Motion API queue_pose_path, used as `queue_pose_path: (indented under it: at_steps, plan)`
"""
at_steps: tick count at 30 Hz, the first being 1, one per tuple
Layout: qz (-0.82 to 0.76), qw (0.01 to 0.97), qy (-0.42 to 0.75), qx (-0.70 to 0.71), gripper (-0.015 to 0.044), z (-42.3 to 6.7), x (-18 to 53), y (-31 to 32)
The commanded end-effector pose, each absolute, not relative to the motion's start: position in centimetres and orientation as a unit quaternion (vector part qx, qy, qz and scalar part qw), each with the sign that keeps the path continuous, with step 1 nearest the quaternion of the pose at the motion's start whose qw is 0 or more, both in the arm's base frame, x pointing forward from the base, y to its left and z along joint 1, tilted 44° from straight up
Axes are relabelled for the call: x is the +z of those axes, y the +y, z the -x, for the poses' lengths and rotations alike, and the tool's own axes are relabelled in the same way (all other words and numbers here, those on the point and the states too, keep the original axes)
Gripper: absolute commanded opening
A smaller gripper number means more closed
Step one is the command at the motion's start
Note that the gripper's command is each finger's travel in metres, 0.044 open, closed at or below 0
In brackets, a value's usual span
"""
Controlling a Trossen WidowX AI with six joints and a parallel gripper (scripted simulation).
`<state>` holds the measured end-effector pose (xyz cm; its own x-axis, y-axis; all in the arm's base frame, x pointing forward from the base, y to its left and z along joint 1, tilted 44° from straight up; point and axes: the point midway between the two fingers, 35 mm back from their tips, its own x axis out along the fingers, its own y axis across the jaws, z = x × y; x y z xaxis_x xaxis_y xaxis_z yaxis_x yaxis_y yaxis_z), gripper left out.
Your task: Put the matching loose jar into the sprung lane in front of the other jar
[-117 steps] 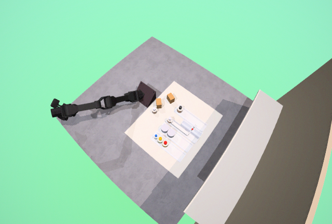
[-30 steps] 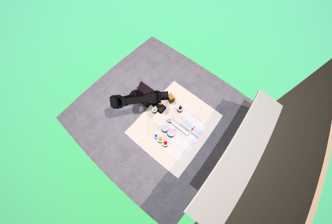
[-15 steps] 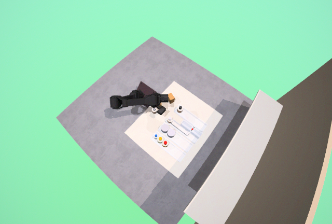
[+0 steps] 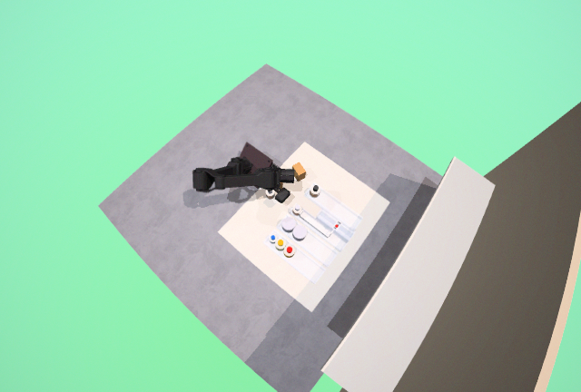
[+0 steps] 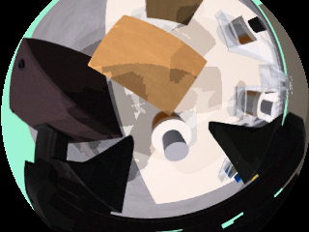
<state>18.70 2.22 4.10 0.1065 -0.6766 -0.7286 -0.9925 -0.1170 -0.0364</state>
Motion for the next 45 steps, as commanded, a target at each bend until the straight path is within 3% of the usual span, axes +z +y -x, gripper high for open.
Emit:
queue_pose_path:
  at_steps: [1,2,12,18,23,45]
  plan:
    - [0.692,0.271,0.605,0.285,0.0440,-18.6,3.6,1.6]
    - [0.692,0.271,0.605,0.285,0.0440,-18.6,3.6,1.6]
    - [0.692,0.271,0.605,0.285,0.0177,-18.6,3.6,1.6]
    - [0.692,0.271,0.605,0.285,0.0137,-18.6,3.6,1.6]
    - [0.692,0.272,0.605,0.287,0.0006,-18.7,4.5,2.5]
    - [0.691,0.271,0.605,0.287,0.0000,-17.4,11.9,8.3]
